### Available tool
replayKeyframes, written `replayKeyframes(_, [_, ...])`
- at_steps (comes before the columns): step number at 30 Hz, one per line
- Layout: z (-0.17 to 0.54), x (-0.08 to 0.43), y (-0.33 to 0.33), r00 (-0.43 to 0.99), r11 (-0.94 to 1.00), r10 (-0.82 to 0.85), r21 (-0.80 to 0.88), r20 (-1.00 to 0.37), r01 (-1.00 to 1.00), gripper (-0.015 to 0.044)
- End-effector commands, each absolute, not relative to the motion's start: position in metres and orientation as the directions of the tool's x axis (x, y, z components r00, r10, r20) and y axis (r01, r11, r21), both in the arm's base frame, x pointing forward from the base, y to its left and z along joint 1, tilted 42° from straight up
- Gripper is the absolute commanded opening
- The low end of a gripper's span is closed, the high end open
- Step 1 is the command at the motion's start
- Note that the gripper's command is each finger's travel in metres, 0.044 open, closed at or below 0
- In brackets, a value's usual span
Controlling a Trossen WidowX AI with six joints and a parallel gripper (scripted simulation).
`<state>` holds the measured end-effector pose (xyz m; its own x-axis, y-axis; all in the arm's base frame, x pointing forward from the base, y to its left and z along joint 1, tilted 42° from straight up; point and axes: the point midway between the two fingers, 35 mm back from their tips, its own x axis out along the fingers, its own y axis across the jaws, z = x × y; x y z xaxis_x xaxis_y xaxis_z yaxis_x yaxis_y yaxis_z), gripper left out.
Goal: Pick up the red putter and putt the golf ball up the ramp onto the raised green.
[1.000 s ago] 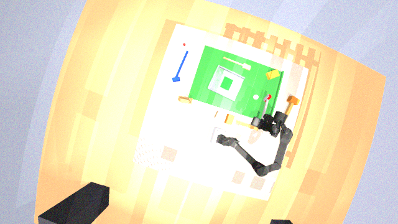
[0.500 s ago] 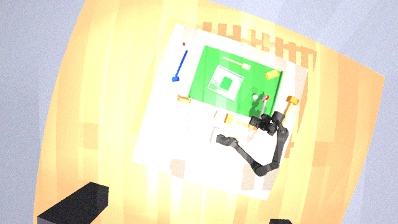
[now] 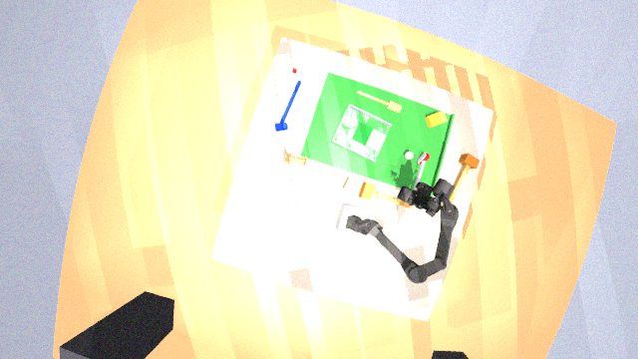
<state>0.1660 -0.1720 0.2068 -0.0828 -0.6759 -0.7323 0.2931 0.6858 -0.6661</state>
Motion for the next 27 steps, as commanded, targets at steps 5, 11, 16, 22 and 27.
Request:
replayKeyframes(5, [0.207,0.166,-0.172,-0.083,0.686,-0.676,-0.666,-0.732,0.294,0.0])
replayKeyframes(11, [0.212,0.164,-0.178,-0.082,0.688,-0.674,-0.664,-0.734,0.293,0.0])
replayKeyframes(16, [0.223,0.159,-0.191,-0.08,0.689,-0.674,-0.664,-0.734,0.29,0.0])
replayKeyframes(22, [0.224,0.158,-0.193,-0.08,0.689,-0.674,-0.664,-0.734,0.289,0.0])
replayKeyframes(27, [0.221,0.157,-0.191,-0.088,0.691,-0.672,-0.665,-0.735,0.283,0.0])
